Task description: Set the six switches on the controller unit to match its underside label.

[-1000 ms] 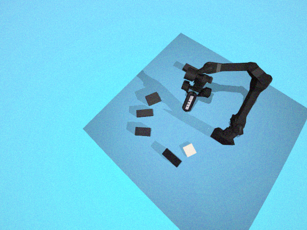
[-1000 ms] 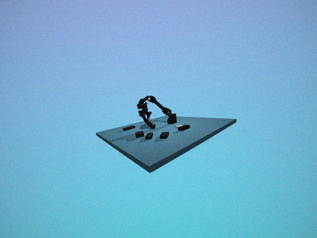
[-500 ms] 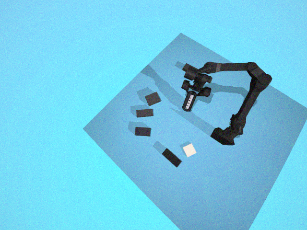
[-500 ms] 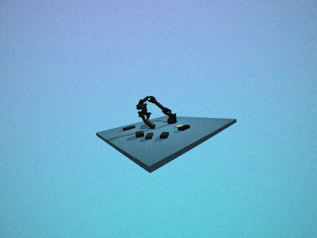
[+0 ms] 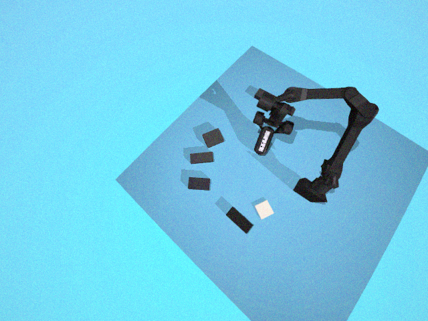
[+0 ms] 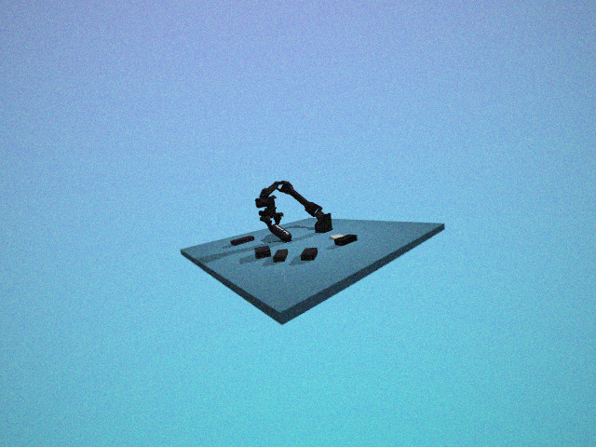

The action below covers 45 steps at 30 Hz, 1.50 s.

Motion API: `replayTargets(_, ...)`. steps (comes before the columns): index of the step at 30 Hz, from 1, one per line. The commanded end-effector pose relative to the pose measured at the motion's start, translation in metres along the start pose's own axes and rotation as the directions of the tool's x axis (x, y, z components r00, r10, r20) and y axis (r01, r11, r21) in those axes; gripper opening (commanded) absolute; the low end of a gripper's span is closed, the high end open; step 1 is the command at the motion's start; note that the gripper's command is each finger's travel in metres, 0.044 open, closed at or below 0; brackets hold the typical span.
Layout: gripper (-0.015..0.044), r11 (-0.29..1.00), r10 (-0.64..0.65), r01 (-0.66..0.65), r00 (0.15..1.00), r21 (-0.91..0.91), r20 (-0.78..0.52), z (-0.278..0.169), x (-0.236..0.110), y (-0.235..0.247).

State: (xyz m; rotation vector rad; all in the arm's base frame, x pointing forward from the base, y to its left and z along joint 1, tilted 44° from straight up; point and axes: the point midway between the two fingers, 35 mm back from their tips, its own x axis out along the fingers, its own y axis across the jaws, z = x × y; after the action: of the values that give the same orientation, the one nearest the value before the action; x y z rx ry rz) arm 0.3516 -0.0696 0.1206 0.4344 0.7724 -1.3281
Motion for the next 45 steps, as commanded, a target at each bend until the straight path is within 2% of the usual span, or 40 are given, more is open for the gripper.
replayTargets(1,0.0338,1.0,-0.007,0.007,1.0,-0.012,-0.009,-0.002,0.004,-0.002)
replayTargets(45,0.0338,1.0,-0.007,0.007,1.0,-0.011,-0.007,0.015,0.035,-0.002)
